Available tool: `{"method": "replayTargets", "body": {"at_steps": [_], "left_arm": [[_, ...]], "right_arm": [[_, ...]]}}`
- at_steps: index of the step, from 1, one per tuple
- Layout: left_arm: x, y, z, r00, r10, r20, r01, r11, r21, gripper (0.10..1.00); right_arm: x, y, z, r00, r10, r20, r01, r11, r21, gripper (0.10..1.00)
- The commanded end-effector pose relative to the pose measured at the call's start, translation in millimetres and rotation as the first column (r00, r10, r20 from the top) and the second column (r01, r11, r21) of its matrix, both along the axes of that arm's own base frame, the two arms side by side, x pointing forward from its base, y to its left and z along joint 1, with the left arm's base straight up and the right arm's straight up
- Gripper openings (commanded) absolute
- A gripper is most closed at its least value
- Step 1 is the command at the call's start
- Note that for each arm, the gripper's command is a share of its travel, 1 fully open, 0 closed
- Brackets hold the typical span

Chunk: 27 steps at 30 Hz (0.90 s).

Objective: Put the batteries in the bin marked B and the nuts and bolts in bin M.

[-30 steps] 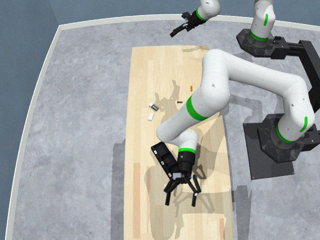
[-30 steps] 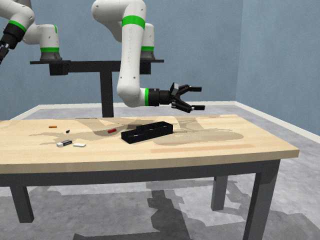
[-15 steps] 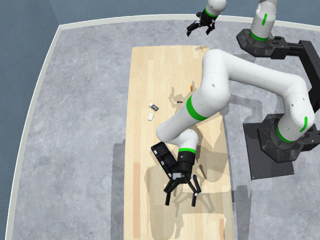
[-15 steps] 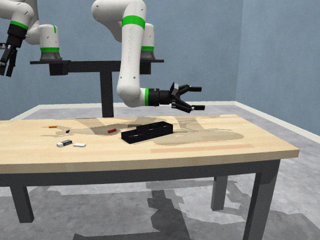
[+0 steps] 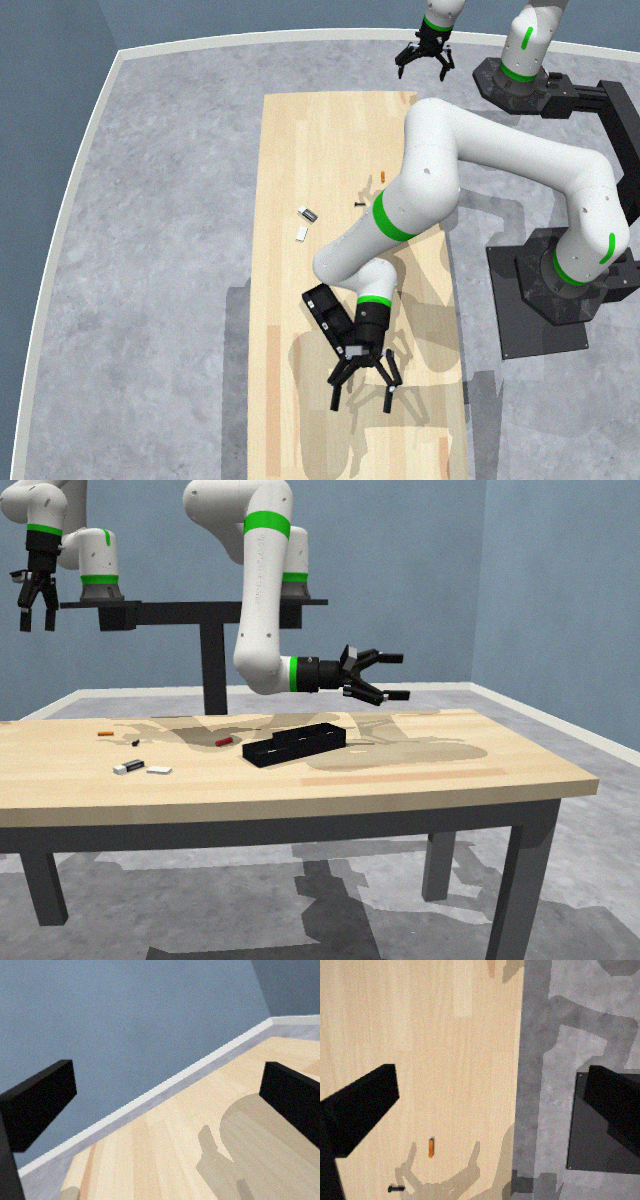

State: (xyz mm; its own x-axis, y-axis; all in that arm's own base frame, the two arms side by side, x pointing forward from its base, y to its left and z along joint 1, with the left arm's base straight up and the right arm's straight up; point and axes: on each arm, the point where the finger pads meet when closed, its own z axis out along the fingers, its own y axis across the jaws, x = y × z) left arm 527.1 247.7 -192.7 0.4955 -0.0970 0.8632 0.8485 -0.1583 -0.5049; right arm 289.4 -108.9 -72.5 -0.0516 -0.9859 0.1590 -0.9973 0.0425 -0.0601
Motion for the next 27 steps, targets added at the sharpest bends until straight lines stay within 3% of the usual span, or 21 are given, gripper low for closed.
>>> {"method": "replayTargets", "body": {"at_steps": [1,13,27], "left_arm": [[0.6,-0.1,0.8,1.0,0.0,0.001,0.0,1.0,0.0,1.0],[0.6,-0.1,0.8,1.0,0.0,0.001,0.0,1.0,0.0,1.0],[0.6,-0.1,0.8,1.0,0.0,0.001,0.0,1.0,0.0,1.0]], "right_arm": [[-11.9,8.9,1.1,0.999,-0.038,-0.007,0.038,0.999,0.035,1.0],[-37.5,38.5,0.9,0.989,-0.142,-0.038,0.146,0.981,0.124,1.0],[-45.3,50.1,1.3,0.983,-0.179,-0.049,0.184,0.97,0.157,1.0]]}}
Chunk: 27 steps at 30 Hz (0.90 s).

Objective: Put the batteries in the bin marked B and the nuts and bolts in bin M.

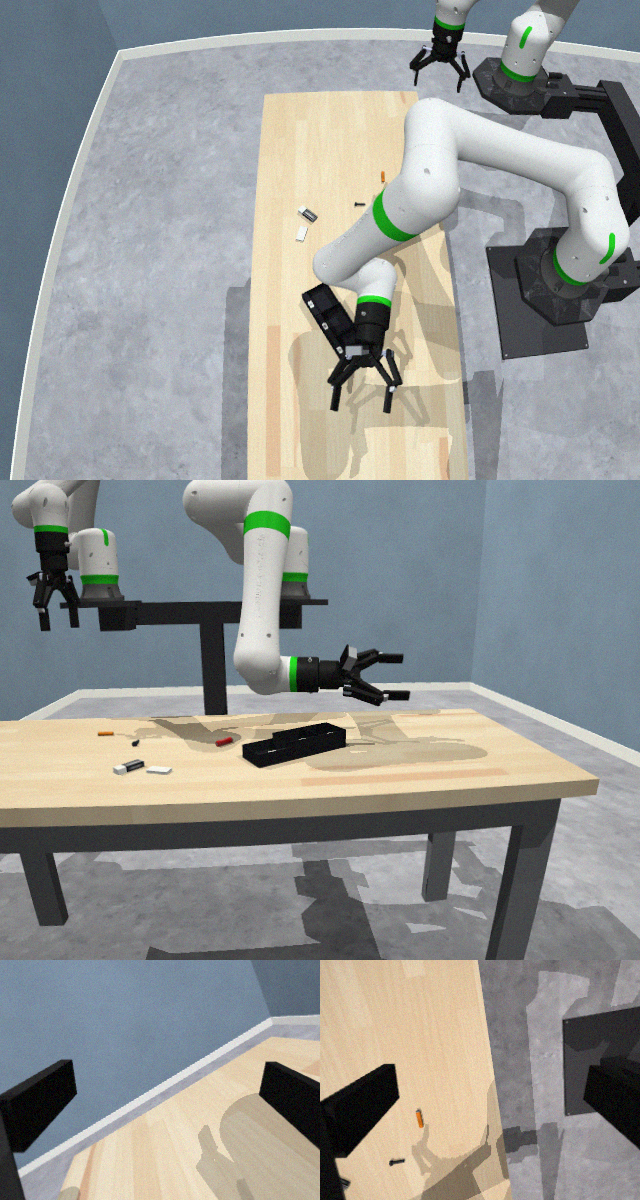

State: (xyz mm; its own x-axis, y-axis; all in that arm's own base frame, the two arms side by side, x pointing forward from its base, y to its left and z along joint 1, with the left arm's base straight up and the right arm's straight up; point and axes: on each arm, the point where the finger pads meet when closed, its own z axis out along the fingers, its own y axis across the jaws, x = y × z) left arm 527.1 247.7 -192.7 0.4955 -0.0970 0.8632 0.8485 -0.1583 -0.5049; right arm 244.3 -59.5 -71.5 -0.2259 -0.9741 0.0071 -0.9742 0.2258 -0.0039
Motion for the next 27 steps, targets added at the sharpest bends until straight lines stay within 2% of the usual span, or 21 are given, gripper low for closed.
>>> {"method": "replayTargets", "body": {"at_steps": [1,22,27], "left_arm": [[0.6,-0.1,0.8,1.0,0.0,0.001,0.0,1.0,0.0,1.0],[0.6,-0.1,0.8,1.0,0.0,0.001,0.0,1.0,0.0,1.0],[0.4,-0.2,42.4,1.0,0.0,0.001,0.0,1.0,0.0,1.0]], "right_arm": [[-0.4,1.1,0.4,1.0,-0.004,0.0,0.004,1.0,0.004,1.0],[-0.8,1.8,0.4,1.0,-0.007,0.0,0.007,1.0,0.006,1.0],[-0.8,1.8,0.4,1.0,-0.007,0.0,0.007,1.0,0.006,1.0]]}}
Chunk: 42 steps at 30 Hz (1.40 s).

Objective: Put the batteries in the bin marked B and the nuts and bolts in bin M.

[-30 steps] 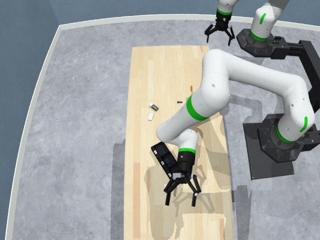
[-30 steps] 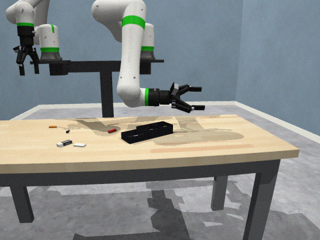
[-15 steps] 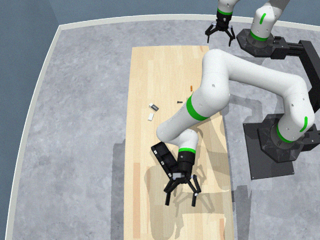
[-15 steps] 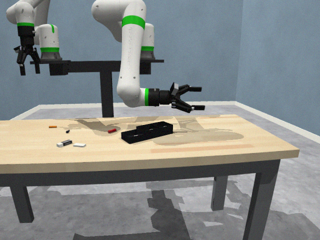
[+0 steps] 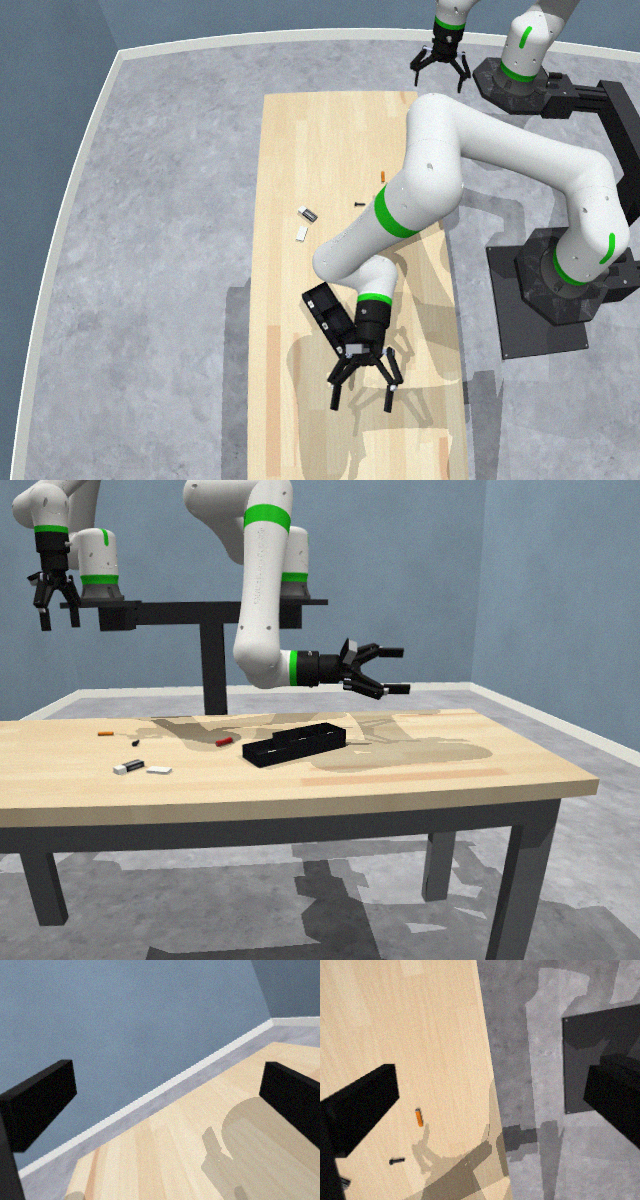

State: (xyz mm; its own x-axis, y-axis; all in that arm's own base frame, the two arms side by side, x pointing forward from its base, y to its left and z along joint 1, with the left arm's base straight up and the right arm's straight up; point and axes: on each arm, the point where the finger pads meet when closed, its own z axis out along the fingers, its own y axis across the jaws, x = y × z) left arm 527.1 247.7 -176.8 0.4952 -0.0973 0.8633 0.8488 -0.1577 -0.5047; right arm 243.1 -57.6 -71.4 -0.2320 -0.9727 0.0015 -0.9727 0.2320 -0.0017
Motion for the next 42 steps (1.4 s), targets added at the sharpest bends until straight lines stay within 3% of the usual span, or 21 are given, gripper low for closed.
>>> {"method": "replayTargets", "body": {"at_steps": [1,3,4,10,12,16,27,29,42], "left_arm": [[0.5,-0.2,27.9,1.0,0.0,0.001,0.0,1.0,0.0,1.0],[0.5,-0.2,27.9,1.0,0.0,0.001,0.0,1.0,0.0,1.0],[-1.6,-8.3,27.9,0.999,-0.02,-0.025,0.019,0.999,-0.038,1.0],[-13.3,-4.1,21.6,0.996,0.031,0.081,-0.025,0.997,-0.078,1.0],[-13.3,-4.1,21.6,0.996,0.031,0.081,-0.025,0.997,-0.078,1.0],[-21.5,-2.4,17.6,0.986,0.068,0.149,-0.052,0.993,-0.109,1.0],[-44.2,-0.9,7.2,0.928,0.179,0.327,-0.115,0.972,-0.206,1.0],[-44.2,-0.9,7.2,0.928,0.179,0.327,-0.115,0.972,-0.206,1.0],[-70.6,-4.9,-4.2,0.798,0.326,0.507,-0.173,0.93,-0.326,1.0]], "right_arm": [[0.4,-0.2,0.3,1.0,0.0,0.001,0.0,1.0,0.0,1.0],[0.4,-0.2,0.3,1.0,0.0,0.001,0.0,1.0,0.0,1.0],[0.4,-0.2,0.3,1.0,0.0,0.001,0.0,1.0,0.0,1.0],[0.4,-0.2,0.3,1.0,0.0,0.001,0.0,1.0,0.0,1.0],[0.4,-0.2,0.3,1.0,0.0,0.001,0.0,1.0,0.0,1.0],[0.4,-0.2,0.3,1.0,0.0,0.001,0.0,1.0,0.0,1.0],[0.4,-0.2,0.3,1.0,0.0,0.001,0.0,1.0,0.0,1.0],[0.4,-0.2,0.3,1.0,0.0,0.001,0.0,1.0,0.0,1.0],[0.4,-0.2,0.3,1.0,0.0,0.001,0.0,1.0,0.0,1.0]]}}
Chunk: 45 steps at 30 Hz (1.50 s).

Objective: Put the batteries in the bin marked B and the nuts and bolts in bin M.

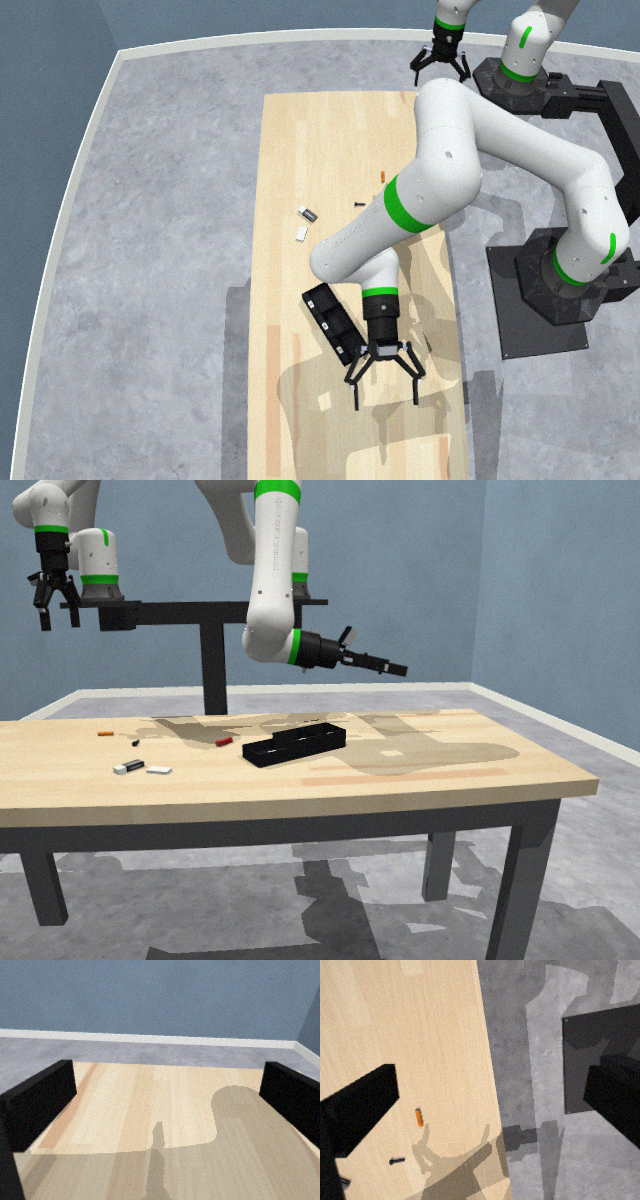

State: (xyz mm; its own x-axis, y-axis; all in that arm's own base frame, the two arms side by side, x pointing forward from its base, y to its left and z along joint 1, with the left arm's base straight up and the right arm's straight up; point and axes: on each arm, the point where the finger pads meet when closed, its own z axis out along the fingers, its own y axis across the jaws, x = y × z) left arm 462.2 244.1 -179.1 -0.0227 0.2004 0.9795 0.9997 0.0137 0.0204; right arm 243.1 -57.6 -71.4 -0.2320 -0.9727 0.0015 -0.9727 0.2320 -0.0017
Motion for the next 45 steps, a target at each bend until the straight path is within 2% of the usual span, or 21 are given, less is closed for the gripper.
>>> {"method": "replayTargets", "body": {"at_steps": [1,4,12,19,21,36,38,45], "left_arm": [[-7.6,-1.7,-2.8,0.996,0.04,0.076,-0.037,0.999,-0.029,1.0],[-9.6,-2.3,-3.6,0.994,0.051,0.094,-0.047,0.998,-0.036,1.0],[-24.8,-7.9,-10.1,0.962,0.144,0.231,-0.125,0.988,-0.096,1.0],[-37.4,-14.2,-15.4,0.911,0.232,0.342,-0.19,0.97,-0.152,1.0],[-37.4,-14.2,-15.4,0.911,0.232,0.342,-0.19,0.97,-0.152,1.0],[-61.7,-31.7,-25.8,0.727,0.421,0.543,-0.315,0.907,-0.281,1.0],[-61.7,-31.7,-25.8,0.727,0.421,0.543,-0.315,0.907,-0.281,1.0],[-71.5,-41.6,-30.0,0.61,0.501,0.614,-0.366,0.865,-0.342,1.0]], "right_arm": [[0.4,-0.2,0.3,1.0,0.0,0.001,0.0,1.0,0.0,1.0],[0.4,-0.2,0.3,1.0,0.0,0.001,0.0,1.0,0.0,1.0],[0.4,-0.2,0.3,1.0,0.0,0.001,0.0,1.0,0.0,1.0],[0.4,-0.2,0.3,1.0,0.0,0.001,0.0,1.0,0.0,1.0],[0.4,-0.2,0.3,1.0,0.0,0.001,0.0,1.0,0.0,1.0],[0.4,-0.2,0.3,1.0,0.0,0.001,0.0,1.0,0.0,1.0],[0.4,-0.2,0.3,1.0,0.0,0.001,0.0,1.0,0.0,1.0],[0.4,-0.2,0.3,1.0,0.0,0.001,0.0,1.0,0.0,1.0]]}}
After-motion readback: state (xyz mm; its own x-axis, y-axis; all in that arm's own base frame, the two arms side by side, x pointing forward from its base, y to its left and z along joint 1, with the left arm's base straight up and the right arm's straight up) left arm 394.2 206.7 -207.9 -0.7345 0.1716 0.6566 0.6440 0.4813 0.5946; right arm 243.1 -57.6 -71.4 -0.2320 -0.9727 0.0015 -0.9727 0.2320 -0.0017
